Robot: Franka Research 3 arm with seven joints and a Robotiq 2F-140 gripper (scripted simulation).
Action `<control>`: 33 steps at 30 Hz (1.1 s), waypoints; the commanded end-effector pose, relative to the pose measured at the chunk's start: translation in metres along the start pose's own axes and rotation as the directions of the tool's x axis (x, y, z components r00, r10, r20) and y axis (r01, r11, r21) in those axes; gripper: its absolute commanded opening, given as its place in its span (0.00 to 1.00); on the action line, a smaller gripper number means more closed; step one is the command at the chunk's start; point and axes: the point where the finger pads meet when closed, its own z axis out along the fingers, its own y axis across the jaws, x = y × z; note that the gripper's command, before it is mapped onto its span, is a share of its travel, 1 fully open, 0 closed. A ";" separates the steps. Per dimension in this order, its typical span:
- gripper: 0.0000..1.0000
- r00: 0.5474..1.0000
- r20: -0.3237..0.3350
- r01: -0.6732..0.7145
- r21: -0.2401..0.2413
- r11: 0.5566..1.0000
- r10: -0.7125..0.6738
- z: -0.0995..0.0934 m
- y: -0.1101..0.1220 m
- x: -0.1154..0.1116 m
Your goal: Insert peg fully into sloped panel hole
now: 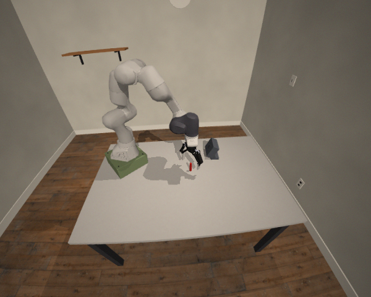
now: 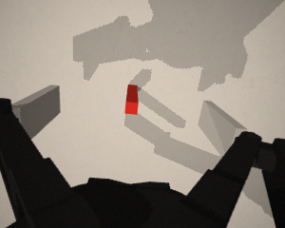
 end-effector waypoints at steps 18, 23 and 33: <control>0.84 1.000 0.000 -0.002 0.001 1.000 0.002 0.010 -0.001 0.000; 0.75 1.000 0.000 -0.002 0.001 1.000 0.002 0.010 -0.001 0.000; 0.61 1.000 0.000 -0.002 0.001 1.000 0.002 0.010 -0.001 0.000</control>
